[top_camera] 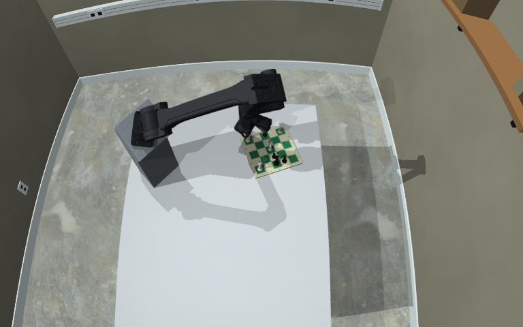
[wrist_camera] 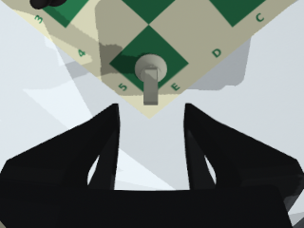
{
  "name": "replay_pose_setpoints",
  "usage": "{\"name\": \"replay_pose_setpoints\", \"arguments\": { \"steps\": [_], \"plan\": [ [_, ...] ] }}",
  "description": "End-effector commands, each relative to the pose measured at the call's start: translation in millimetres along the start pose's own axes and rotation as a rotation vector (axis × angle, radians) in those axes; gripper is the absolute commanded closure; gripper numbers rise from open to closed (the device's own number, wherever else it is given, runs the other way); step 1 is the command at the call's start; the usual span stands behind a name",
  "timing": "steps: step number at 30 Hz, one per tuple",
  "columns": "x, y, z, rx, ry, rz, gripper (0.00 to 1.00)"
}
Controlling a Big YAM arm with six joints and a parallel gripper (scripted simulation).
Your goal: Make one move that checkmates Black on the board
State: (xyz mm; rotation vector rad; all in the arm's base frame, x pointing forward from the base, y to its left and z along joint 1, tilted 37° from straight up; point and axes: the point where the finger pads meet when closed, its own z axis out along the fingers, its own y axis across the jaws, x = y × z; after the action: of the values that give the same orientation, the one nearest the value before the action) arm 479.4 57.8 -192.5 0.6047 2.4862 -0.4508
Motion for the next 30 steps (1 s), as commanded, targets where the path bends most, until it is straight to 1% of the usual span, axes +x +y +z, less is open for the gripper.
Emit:
{"name": "replay_pose_setpoints", "arguments": {
  "steps": [1,10,17,30],
  "plan": [
    [3.1,6.8,-0.3,-0.012,-0.01,0.004,0.64],
    [3.3,6.8,-0.3,-0.012,-0.01,0.004,0.64],
    [7.7,8.8,-0.5,-0.013,-0.008,-0.001,0.64],
    [5.2,7.5,-0.2,-0.012,-0.009,0.006,0.64]
  ]
}}
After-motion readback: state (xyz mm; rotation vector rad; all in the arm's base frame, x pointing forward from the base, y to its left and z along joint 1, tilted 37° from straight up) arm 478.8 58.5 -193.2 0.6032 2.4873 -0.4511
